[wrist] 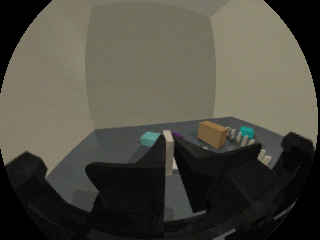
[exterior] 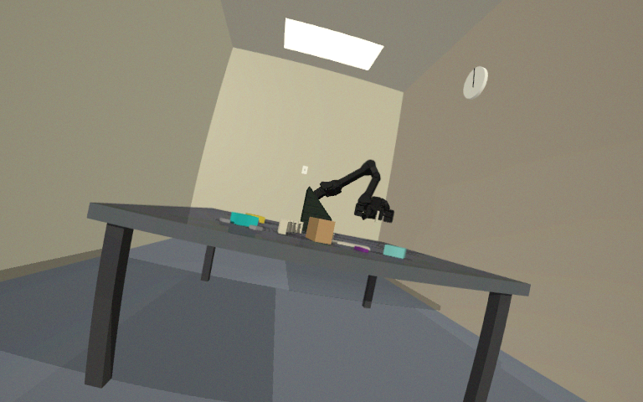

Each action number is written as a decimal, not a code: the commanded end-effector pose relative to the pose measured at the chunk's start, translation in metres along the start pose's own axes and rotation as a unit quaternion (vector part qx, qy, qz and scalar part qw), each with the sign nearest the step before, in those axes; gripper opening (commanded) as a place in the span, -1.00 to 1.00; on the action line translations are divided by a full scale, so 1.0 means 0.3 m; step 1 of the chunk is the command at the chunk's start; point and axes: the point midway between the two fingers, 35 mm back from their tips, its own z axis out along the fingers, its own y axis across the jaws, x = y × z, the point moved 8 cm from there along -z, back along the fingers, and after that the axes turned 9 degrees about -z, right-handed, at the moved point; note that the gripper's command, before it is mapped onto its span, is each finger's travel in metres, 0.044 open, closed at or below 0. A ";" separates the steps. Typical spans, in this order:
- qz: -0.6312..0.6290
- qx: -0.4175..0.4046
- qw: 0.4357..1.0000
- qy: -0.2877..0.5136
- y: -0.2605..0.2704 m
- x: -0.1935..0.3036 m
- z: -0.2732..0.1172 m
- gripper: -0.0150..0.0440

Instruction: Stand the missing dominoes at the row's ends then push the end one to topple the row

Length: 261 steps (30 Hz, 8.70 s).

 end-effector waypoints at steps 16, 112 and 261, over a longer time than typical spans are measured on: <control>0.004 0.002 1.000 -0.004 0.001 0.013 -0.002 -0.42; -0.558 -0.358 0.659 0.355 0.096 -0.085 0.381 1.00; 0.181 0.077 0.689 0.698 -1.025 0.209 0.238 0.85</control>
